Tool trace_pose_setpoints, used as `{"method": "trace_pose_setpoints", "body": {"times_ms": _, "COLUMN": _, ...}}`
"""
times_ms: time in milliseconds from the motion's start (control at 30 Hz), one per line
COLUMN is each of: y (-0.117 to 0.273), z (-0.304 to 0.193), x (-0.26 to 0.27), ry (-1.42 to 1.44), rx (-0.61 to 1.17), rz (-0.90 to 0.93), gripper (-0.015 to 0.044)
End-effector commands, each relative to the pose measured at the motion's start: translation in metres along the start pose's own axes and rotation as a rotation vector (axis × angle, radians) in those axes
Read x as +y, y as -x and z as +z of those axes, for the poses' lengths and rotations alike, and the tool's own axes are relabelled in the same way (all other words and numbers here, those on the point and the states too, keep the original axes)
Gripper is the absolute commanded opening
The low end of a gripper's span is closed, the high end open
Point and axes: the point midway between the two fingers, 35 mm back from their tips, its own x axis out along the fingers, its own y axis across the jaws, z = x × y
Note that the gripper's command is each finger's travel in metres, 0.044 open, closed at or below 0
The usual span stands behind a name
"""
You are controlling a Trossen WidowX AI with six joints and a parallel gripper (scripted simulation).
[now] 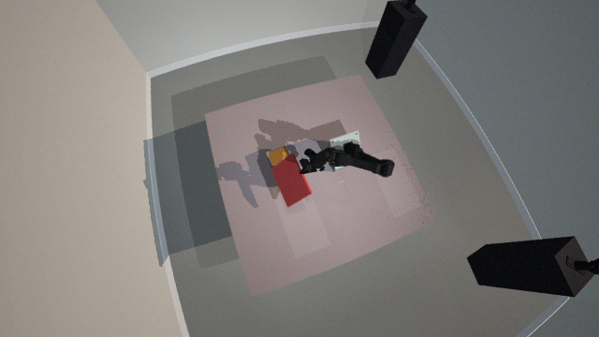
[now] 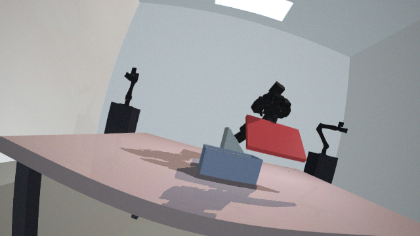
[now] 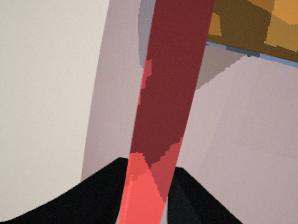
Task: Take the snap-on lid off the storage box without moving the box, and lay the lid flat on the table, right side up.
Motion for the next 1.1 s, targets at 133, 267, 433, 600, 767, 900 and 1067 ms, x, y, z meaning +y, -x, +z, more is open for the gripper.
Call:
{"method": "trace_pose_setpoints", "body": {"times_ms": 133, "y": 0.002, "z": -0.015, "x": 0.001, "ry": -0.001, "rx": -0.007, "rz": 0.008, "gripper": 0.0}}
{"method": "trace_pose_setpoints", "body": {"times_ms": 267, "y": 0.003, "z": -0.023, "x": 0.0, "ry": -0.001, "rx": -0.007, "rz": 0.008, "gripper": 0.0}}
{"method": "trace_pose_setpoints", "body": {"times_ms": 433, "y": 0.004, "z": -0.033, "x": -0.001, "ry": -0.002, "rx": -0.007, "rz": 0.008, "gripper": 0.0}}
{"method": "trace_pose_setpoints", "body": {"times_ms": 600, "y": 0.004, "z": -0.043, "x": -0.001, "ry": -0.002, "rx": -0.007, "rz": 0.008, "gripper": 0.0}}
{"method": "trace_pose_setpoints", "body": {"times_ms": 767, "y": 0.005, "z": -0.053, "x": -0.002, "ry": -0.002, "rx": -0.006, "rz": 0.008, "gripper": 0.0}}
{"method": "trace_pose_setpoints", "body": {"times_ms": 900, "y": 0.006, "z": -0.061, "x": -0.002, "ry": -0.002, "rx": -0.006, "rz": 0.008, "gripper": 0.0}}
{"method": "trace_pose_setpoints", "body": {"times_ms": 1067, "y": 0.006, "z": -0.071, "x": -0.003, "ry": -0.003, "rx": -0.006, "rz": 0.008, "gripper": 0.0}}
